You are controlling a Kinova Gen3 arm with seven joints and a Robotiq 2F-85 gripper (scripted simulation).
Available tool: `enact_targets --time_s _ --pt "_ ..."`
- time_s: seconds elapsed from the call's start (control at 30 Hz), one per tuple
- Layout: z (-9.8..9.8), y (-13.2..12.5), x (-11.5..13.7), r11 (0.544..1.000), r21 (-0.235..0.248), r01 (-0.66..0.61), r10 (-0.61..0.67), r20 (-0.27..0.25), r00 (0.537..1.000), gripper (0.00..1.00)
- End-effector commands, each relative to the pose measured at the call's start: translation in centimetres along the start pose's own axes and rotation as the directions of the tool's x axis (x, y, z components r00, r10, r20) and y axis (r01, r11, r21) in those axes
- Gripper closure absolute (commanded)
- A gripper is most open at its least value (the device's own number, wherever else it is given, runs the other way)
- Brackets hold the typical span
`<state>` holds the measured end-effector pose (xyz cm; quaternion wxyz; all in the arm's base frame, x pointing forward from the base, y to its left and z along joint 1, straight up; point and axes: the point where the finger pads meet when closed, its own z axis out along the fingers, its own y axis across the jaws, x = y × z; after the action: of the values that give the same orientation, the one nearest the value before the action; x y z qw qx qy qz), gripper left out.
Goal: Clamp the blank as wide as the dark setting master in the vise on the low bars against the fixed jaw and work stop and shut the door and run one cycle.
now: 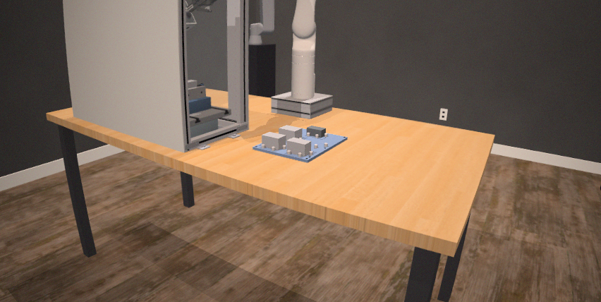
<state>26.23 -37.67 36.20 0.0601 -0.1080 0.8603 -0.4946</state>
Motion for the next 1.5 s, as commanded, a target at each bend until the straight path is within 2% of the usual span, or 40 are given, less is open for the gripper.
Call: enact_targets --time_s 0.0,1.47 --pt "0.34 -0.19 -0.09 1.000 0.002 -0.007 0.007 0.004 1.000 0.90" --pt "0.84 -0.19 -0.09 1.000 0.002 -0.007 0.007 0.004 1.000 0.90"
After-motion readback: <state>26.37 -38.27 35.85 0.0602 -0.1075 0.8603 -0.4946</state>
